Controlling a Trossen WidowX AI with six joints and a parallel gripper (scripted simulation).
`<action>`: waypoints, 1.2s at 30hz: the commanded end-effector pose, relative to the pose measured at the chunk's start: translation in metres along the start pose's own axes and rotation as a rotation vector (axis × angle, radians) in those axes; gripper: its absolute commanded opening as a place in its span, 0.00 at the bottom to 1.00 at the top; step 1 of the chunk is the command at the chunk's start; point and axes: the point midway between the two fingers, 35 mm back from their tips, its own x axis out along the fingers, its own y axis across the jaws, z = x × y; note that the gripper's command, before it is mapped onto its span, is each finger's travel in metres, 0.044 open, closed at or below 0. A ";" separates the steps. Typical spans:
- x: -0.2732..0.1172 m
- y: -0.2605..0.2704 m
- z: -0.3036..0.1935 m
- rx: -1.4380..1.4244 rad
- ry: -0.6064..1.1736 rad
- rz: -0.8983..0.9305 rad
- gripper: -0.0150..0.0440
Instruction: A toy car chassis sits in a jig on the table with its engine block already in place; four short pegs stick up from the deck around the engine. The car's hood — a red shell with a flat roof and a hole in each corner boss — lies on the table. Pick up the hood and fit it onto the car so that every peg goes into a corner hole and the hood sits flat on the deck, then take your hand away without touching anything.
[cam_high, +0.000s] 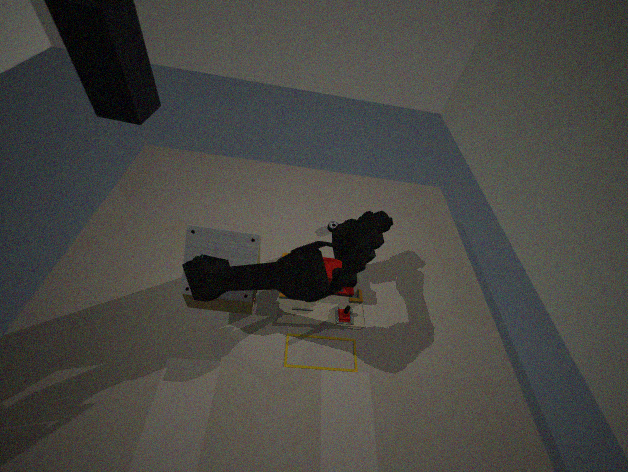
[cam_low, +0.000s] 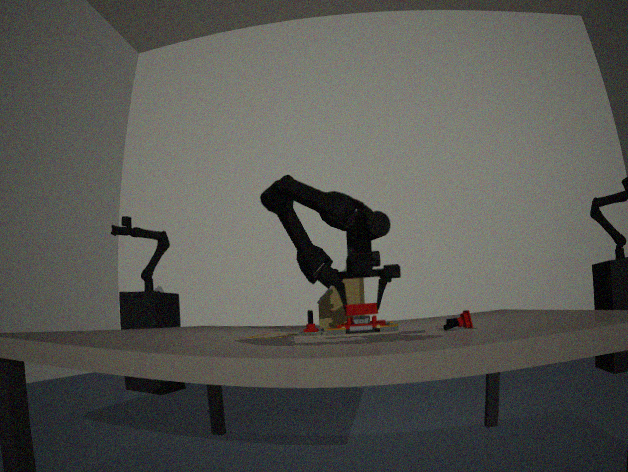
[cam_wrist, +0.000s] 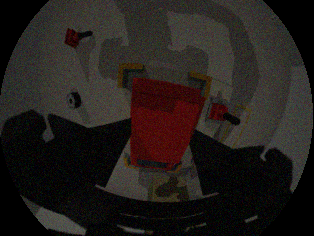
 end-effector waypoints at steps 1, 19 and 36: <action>0.003 0.000 -0.001 -0.007 0.001 -0.007 0.25; 0.011 -0.001 -0.001 -0.007 0.001 -0.007 0.25; 0.003 0.000 -0.001 -0.006 -0.001 -0.004 0.25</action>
